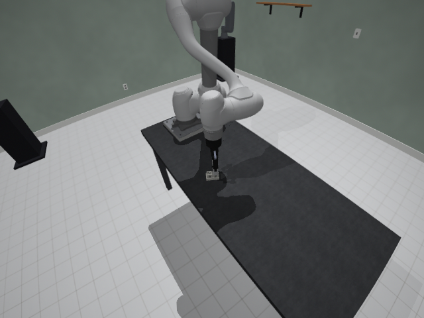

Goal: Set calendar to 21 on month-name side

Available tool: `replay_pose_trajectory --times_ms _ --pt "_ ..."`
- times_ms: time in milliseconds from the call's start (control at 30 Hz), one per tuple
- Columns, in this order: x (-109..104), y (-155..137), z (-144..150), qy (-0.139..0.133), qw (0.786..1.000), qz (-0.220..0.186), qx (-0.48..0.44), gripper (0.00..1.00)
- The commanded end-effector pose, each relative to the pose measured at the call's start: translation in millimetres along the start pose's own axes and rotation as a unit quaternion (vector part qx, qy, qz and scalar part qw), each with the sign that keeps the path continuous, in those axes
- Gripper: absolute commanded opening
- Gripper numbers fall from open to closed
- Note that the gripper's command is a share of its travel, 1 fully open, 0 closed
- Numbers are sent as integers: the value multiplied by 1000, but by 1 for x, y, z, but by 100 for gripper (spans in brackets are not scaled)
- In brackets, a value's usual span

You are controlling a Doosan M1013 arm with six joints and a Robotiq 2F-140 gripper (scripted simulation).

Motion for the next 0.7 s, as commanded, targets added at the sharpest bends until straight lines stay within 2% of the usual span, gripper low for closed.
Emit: replay_pose_trajectory --times_ms 0,667 --pt "4 -1 -3 3 1000 0 0 35" --pt "4 -3 -5 3 1000 0 0 35"
Point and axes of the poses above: the point where the finger pads meet when closed, its own x axis out along the fingers, its own z axis across the jaws, y = z × x, the point moved 10 cm from there along -x, back along the fingers, and after that the axes turned 13 degrees about x, right-handed, at the moved point
